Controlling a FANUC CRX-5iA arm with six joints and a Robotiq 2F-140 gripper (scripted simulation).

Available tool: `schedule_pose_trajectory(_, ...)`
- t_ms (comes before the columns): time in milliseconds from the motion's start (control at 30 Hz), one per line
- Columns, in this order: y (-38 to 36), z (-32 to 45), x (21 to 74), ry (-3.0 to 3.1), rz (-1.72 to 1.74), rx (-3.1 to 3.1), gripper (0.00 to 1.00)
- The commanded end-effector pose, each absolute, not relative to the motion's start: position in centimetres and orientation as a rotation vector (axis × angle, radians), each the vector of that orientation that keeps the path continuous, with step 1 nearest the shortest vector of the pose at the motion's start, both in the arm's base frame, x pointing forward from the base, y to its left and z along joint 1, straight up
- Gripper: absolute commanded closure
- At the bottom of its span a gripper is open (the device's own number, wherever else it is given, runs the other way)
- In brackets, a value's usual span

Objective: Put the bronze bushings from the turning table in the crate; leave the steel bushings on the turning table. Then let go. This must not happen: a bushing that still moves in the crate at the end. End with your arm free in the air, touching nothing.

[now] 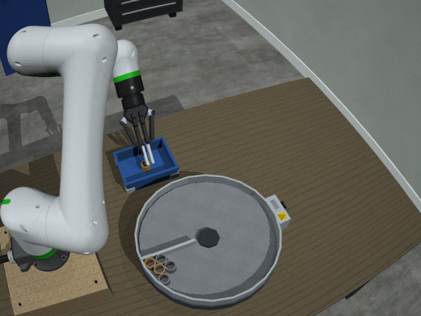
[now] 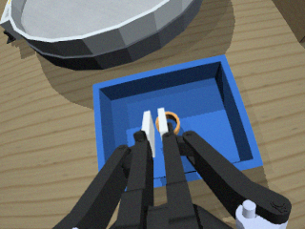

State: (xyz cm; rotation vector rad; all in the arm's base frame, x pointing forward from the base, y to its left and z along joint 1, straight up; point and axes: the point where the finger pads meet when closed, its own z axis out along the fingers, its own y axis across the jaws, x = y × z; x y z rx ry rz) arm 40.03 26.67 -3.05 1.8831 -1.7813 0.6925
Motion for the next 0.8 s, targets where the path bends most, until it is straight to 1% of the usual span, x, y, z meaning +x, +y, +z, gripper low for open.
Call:
schedule_pose_trajectory(0,26.7,-3.0,40.0,-1.782,0.693,1.883,0.93)
schedule_pose_trajectory(267,26.7,-1.9,40.0,-1.782,0.693,1.883,0.93)
schedule_pose_trajectory(767,26.7,4.2,40.0,-1.782,0.693,1.883,0.93)
